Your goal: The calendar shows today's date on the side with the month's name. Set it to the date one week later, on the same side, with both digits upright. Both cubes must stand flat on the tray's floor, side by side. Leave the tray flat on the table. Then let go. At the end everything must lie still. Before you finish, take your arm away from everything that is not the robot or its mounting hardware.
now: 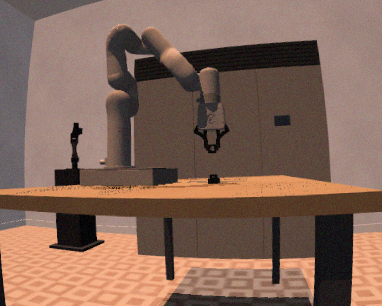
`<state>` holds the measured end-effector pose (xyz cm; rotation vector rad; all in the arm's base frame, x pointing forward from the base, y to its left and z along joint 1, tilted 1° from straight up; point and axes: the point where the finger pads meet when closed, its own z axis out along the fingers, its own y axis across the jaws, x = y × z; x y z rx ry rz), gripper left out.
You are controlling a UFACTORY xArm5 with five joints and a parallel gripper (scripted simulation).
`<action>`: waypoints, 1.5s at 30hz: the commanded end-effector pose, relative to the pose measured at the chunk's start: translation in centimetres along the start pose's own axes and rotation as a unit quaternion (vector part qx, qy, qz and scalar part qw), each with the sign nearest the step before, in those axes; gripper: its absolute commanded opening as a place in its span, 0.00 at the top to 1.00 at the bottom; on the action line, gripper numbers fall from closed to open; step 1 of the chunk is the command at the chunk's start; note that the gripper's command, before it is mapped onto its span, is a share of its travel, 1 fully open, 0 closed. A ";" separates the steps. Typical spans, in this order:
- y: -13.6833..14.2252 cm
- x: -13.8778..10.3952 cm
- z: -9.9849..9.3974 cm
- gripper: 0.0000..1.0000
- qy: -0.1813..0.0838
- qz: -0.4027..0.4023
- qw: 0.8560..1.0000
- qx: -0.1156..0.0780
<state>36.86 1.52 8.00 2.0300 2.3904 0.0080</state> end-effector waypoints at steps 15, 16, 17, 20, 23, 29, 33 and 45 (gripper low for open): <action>0.1 0.2 0.3 0.73 0.000 0.002 1.000 -0.002; 0.1 0.2 0.5 0.73 0.000 0.002 1.000 -0.002; 0.1 0.2 0.7 0.73 0.000 0.002 1.000 -0.002; 0.1 0.2 1.5 0.73 0.000 0.002 1.000 -0.002; 0.1 0.2 1.8 0.73 0.000 0.002 1.000 -0.002; 0.1 0.2 3.8 0.73 0.000 0.002 1.000 -0.002; 0.1 0.2 5.0 0.73 0.000 0.002 1.000 -0.002; 0.1 0.2 6.4 0.73 0.000 0.002 1.000 -0.002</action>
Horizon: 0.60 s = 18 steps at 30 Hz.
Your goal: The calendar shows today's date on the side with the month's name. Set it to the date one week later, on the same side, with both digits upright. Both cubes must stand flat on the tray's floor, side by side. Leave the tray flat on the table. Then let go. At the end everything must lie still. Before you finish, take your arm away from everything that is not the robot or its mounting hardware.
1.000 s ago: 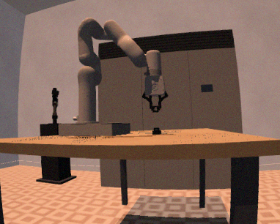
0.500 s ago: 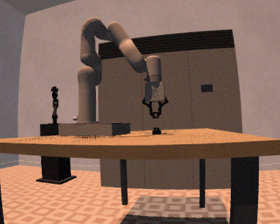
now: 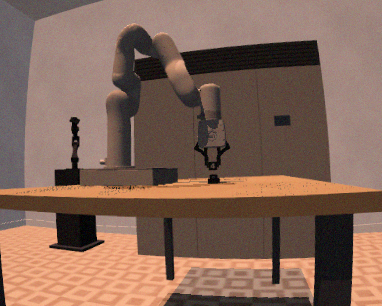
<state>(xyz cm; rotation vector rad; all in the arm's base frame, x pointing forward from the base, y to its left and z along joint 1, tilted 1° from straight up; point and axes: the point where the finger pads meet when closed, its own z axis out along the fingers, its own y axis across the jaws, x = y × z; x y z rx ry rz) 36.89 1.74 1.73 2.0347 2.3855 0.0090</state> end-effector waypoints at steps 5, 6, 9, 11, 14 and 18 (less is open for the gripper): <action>0.1 0.0 0.1 0.73 0.000 0.000 1.000 -0.001; 0.1 0.0 0.1 0.73 0.000 0.000 1.000 -0.001; 0.1 0.0 0.1 0.73 0.000 0.000 1.000 -0.001; 0.1 0.0 0.1 0.73 0.000 0.000 1.000 -0.001; 0.1 0.0 0.1 0.73 0.000 0.000 1.000 -0.001; 0.1 0.0 0.1 0.73 0.000 0.000 1.000 -0.001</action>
